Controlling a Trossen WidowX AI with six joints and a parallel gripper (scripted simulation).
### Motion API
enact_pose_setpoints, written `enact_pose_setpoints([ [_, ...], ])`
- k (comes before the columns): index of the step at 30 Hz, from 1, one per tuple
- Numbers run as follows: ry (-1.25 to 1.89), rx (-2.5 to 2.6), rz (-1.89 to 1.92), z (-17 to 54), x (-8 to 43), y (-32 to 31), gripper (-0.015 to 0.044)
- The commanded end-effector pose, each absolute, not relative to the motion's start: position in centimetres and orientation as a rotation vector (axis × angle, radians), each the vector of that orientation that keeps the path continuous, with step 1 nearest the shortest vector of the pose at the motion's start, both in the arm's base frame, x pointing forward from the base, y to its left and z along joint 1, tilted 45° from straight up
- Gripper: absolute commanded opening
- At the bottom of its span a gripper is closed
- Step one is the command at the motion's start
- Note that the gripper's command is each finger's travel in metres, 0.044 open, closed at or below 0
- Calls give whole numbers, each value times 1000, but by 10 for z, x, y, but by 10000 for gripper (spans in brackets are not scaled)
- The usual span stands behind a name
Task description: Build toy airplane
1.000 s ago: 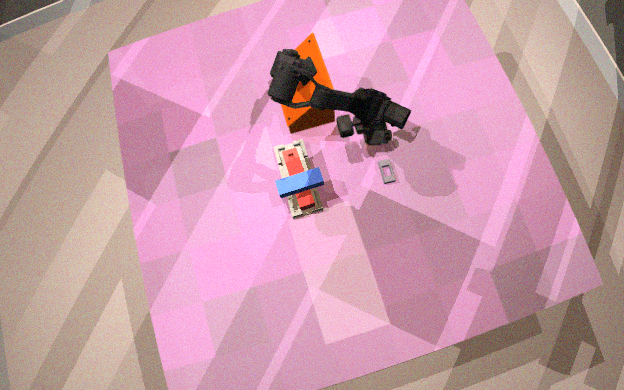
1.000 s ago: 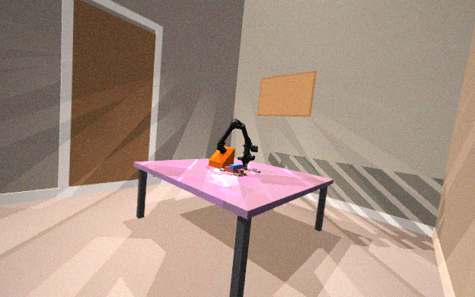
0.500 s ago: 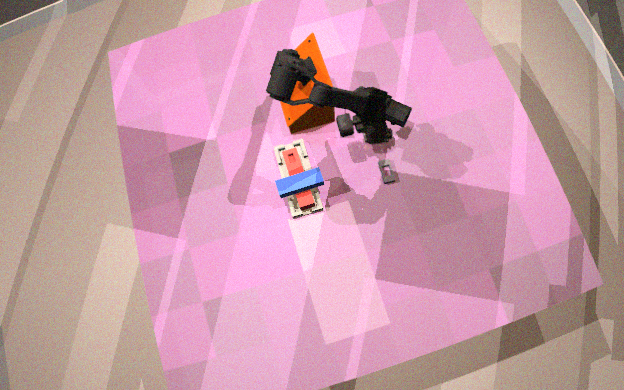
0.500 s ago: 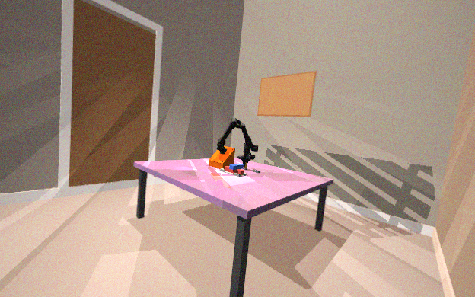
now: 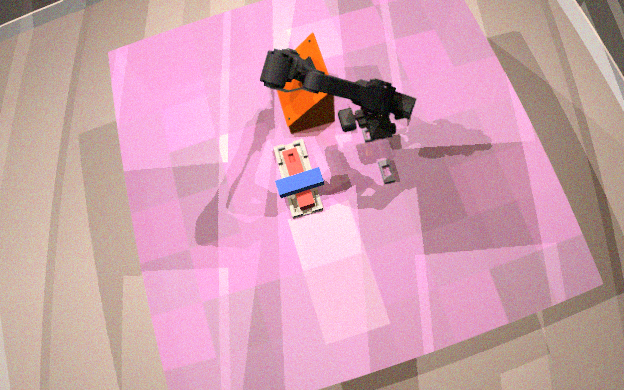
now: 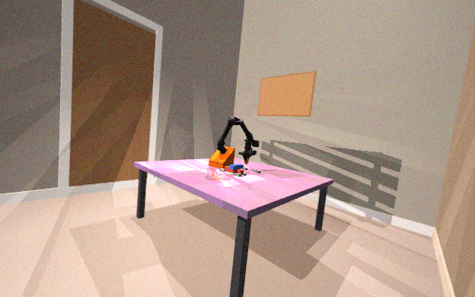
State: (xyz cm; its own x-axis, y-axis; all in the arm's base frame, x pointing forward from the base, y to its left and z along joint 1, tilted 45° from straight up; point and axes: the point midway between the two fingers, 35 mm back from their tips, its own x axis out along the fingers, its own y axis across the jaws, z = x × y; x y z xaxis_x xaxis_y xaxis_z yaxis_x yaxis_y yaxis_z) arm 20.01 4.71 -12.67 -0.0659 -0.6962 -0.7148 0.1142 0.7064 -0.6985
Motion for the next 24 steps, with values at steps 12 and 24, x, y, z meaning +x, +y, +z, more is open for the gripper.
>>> enact_pose_setpoints([
  [12, 1491, -489, -713, -91, 203, 83, 0],
  [24, 1487, -490, -717, -67, 199, 103, 0],
])
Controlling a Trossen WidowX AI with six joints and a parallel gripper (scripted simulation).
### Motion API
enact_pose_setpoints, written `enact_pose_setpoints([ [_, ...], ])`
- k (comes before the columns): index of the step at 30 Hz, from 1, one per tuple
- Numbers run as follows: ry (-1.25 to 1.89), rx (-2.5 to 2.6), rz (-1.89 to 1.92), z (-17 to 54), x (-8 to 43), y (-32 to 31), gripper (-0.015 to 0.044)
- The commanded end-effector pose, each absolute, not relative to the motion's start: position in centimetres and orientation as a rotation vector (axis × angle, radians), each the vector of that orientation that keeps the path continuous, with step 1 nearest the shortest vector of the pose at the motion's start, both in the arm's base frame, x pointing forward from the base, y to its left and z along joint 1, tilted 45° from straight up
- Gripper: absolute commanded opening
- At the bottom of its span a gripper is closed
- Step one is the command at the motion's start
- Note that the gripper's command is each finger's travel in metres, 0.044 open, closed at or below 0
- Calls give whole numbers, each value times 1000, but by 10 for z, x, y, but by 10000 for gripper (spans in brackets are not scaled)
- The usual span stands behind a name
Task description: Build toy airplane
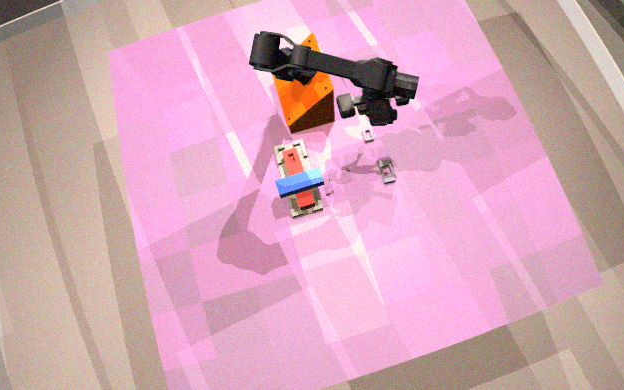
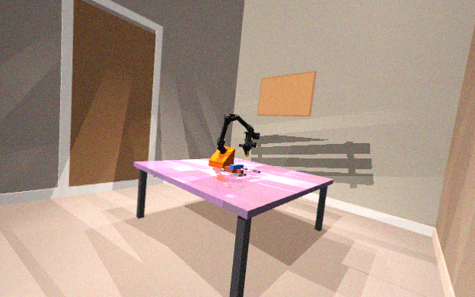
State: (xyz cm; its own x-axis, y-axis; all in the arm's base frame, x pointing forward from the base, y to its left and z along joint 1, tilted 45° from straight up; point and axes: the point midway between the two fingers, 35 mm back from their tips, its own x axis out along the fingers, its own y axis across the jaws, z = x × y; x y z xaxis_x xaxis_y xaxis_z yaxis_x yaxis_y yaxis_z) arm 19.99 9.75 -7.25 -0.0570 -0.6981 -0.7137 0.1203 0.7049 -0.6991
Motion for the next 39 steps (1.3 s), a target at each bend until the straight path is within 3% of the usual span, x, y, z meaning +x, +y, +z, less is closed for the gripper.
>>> enact_pose_setpoints([
  [1, 1488, -490, -717, -66, 200, 102, 0],
  [39, 1512, -484, -621, 1, 235, 9, 0],
])
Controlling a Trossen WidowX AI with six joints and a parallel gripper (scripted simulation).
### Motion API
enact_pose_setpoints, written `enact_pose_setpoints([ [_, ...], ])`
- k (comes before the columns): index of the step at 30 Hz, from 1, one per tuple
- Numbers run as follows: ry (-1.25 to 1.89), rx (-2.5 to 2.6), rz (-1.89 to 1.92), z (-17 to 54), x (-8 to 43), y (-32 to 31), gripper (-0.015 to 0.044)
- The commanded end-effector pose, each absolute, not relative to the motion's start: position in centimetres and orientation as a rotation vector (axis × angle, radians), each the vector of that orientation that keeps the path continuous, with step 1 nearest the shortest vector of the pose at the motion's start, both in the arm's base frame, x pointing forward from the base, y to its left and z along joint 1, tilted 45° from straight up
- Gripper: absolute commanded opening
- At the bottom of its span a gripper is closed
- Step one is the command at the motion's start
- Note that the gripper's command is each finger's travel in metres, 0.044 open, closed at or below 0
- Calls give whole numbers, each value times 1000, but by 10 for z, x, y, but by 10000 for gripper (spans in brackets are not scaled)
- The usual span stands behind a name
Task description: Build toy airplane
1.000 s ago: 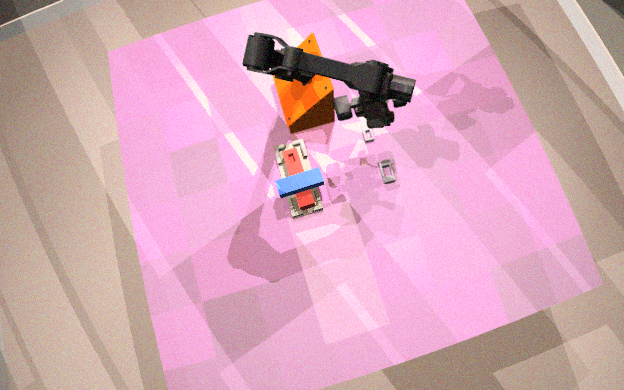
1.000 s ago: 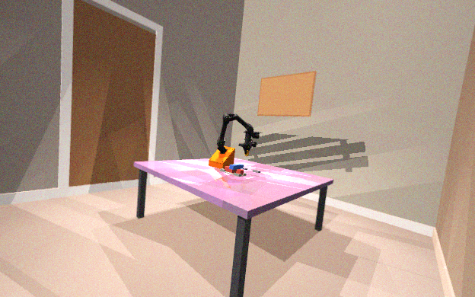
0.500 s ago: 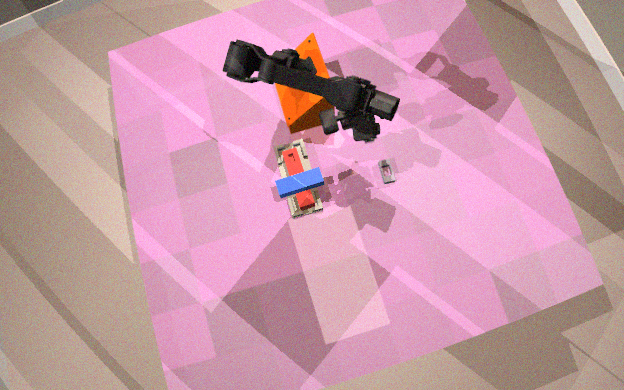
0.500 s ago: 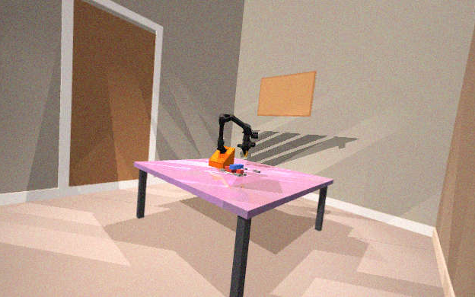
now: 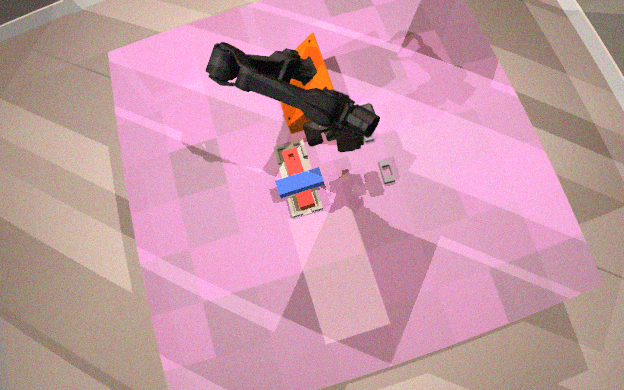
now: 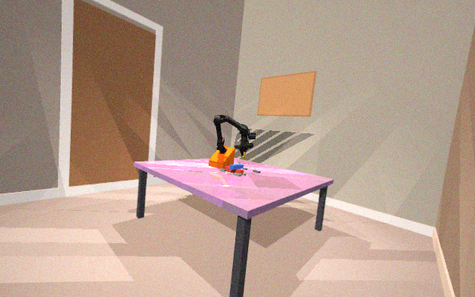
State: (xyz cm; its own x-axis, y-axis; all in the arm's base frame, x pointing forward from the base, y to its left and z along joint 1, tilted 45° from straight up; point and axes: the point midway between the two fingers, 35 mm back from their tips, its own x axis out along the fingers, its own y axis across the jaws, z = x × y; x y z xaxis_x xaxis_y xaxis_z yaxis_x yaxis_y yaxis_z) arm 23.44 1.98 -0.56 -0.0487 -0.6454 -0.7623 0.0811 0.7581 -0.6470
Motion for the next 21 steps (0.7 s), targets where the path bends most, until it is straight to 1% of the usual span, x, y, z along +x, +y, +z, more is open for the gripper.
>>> enact_pose_setpoints([
  [1, 1512, -485, -620, 3, 235, 6, 0],
  [21, 1509, -513, -622, 35, 228, -50, 0],
])
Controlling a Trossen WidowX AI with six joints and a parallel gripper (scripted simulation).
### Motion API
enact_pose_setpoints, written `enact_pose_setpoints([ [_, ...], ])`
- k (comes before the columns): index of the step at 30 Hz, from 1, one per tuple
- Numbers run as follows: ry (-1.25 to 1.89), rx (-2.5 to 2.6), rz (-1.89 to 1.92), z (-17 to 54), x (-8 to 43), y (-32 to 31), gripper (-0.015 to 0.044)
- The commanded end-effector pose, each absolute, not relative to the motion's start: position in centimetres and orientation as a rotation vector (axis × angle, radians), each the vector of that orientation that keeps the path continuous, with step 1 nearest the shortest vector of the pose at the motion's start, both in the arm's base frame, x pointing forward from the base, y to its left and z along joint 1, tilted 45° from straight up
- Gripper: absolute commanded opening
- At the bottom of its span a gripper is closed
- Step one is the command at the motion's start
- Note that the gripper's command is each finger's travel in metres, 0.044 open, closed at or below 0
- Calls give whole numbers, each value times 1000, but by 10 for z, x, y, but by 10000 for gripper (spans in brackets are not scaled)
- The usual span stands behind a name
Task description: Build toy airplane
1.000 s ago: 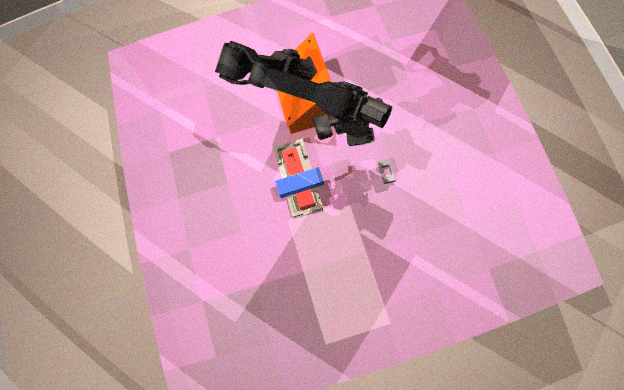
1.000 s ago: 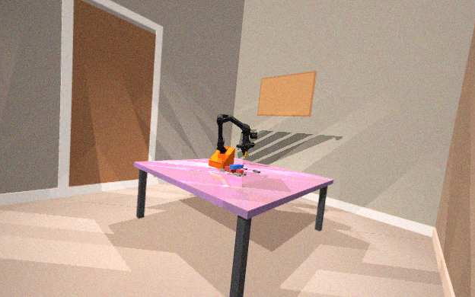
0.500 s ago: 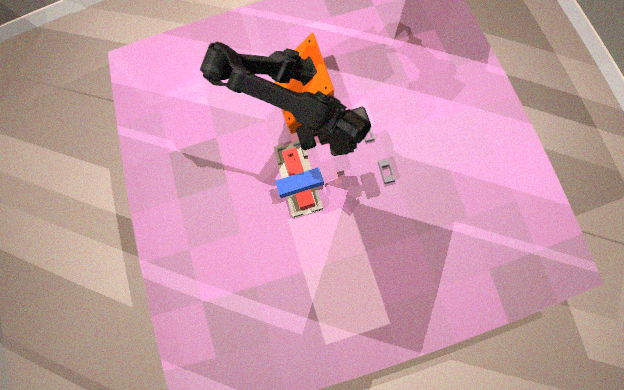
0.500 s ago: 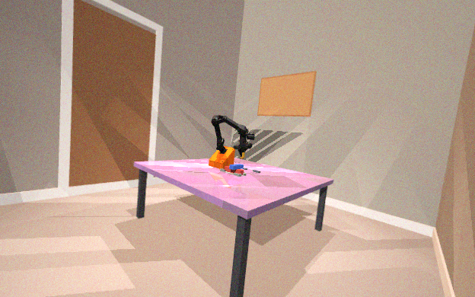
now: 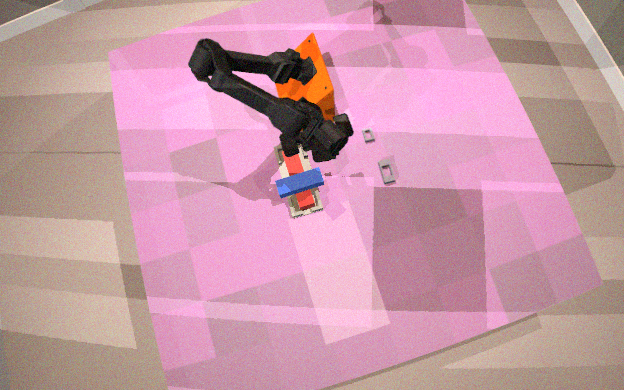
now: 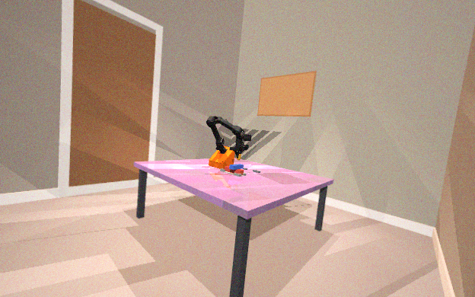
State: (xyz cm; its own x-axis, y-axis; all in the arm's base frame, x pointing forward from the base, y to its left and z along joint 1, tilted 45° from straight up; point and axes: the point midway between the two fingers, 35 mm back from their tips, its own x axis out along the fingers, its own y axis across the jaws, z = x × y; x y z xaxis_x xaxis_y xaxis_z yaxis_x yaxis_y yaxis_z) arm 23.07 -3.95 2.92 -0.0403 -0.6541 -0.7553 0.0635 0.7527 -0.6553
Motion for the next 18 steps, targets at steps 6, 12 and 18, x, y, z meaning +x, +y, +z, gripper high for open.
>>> enact_pose_setpoints([
  [6, 1509, -524, -630, 44, 222, -67, 0],
  [12, 1511, -538, -640, 53, 215, -83, 0],
  [18, 1515, -552, -654, 61, 206, -98, 0],
])
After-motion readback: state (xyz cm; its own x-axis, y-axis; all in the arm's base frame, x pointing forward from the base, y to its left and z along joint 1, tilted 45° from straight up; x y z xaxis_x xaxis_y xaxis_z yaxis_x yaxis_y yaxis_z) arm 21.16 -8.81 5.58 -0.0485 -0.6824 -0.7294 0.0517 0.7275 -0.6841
